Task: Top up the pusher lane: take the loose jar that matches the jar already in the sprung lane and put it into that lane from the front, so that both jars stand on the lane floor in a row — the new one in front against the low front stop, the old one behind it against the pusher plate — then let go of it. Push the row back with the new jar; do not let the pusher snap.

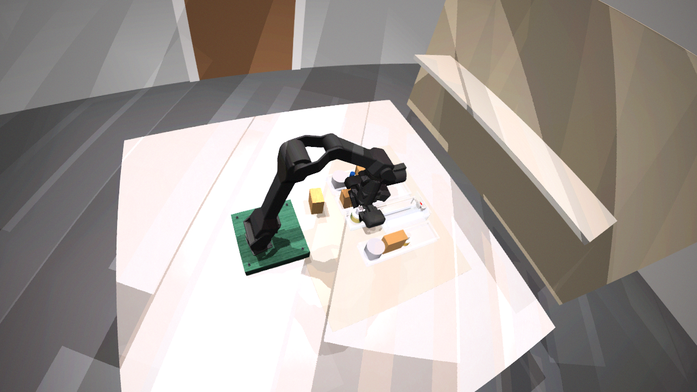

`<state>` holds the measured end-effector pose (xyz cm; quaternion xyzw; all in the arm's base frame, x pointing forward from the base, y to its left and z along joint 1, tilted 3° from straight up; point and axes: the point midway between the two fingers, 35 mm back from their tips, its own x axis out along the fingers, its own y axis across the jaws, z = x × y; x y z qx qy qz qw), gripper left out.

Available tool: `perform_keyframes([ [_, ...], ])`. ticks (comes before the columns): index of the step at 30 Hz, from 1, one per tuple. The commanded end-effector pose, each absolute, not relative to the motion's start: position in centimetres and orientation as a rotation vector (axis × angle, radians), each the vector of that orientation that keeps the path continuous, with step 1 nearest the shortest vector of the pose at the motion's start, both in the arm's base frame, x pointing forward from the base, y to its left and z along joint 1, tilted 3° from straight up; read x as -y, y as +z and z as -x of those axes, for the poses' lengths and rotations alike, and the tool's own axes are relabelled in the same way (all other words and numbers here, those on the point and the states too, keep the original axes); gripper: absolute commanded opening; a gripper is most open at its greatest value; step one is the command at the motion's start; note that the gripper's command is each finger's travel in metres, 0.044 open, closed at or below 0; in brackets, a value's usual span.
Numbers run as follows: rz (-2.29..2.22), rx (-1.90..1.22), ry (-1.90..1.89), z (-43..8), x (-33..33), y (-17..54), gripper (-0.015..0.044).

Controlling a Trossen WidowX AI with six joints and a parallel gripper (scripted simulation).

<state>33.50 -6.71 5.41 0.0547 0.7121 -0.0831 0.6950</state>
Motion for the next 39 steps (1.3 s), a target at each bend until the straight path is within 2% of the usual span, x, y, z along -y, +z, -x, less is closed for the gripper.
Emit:
perform_keyframes([
  [1,-0.121,-1.555,-0.185,-34.4,6.9,5.8,0.0],
  [39,-0.121,-1.555,-0.185,-34.4,6.9,4.8,0.0],
])
